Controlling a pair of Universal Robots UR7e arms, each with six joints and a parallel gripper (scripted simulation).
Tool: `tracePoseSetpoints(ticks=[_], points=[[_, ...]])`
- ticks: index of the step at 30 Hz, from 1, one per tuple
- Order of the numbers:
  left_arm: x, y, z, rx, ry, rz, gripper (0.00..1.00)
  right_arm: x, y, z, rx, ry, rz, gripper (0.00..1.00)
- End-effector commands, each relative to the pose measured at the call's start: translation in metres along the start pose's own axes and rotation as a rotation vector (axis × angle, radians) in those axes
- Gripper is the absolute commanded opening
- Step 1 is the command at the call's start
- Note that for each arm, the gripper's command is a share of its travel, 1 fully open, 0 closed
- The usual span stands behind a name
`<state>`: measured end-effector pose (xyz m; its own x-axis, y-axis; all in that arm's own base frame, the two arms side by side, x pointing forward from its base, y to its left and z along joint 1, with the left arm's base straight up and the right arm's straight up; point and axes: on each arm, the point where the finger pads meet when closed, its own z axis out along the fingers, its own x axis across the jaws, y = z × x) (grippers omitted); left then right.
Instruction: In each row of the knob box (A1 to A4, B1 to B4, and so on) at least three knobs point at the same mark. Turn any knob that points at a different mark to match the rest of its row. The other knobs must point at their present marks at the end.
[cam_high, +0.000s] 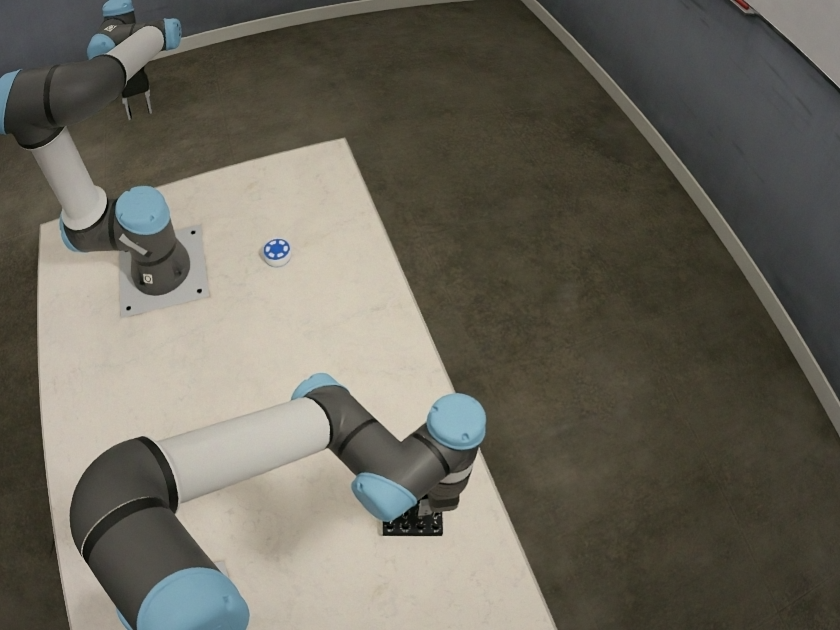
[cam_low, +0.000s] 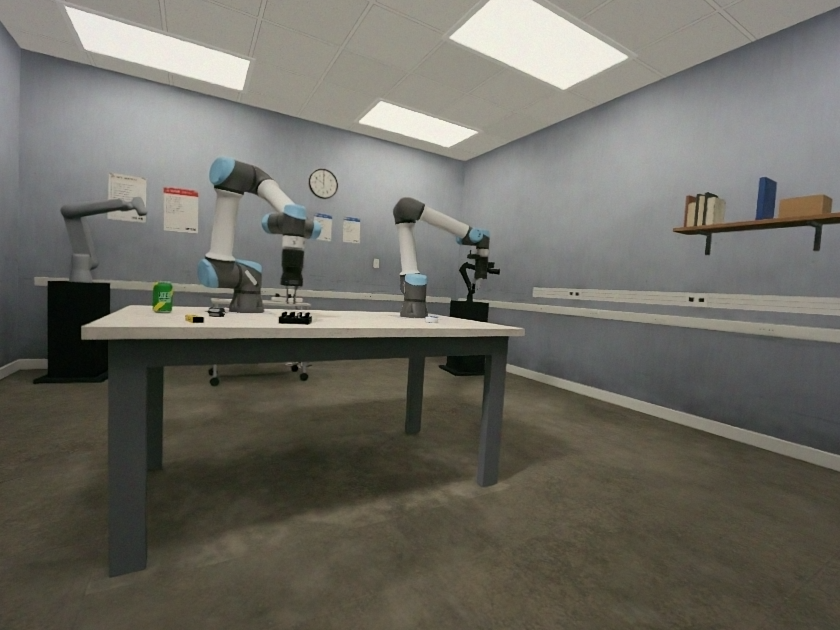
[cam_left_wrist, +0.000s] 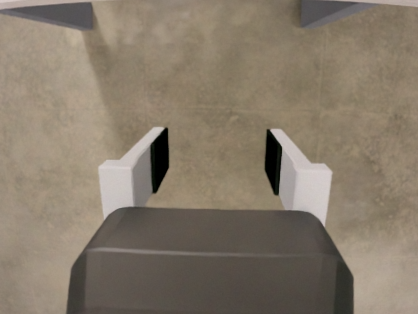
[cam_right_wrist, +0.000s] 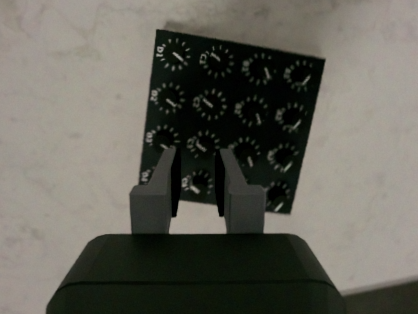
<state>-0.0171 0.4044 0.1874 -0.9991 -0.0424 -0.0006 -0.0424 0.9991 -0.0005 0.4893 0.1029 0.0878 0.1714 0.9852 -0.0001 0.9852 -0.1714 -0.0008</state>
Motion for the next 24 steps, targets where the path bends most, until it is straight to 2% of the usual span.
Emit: tracePoseSetpoints(ticks=[1,2,14,24], points=[[0.002,-0.001,0.000,0.000,0.001,-0.004,1.00,-0.007,0.008,-0.008,-0.005,0.004,0.119,0.46],[0.002,-0.001,0.000,0.000,0.001,-0.004,1.00,-0.011,0.010,-0.011,-0.005,0.004,0.172,0.46],[0.002,-0.001,0.000,0.000,0.001,-0.004,1.00,-0.026,0.021,-0.020,-0.005,0.004,0.393,0.46],[0.002,-0.001,0.000,0.000,0.001,-0.004,1.00,-0.026,0.021,-0.019,-0.004,0.003,0.404,0.46]])
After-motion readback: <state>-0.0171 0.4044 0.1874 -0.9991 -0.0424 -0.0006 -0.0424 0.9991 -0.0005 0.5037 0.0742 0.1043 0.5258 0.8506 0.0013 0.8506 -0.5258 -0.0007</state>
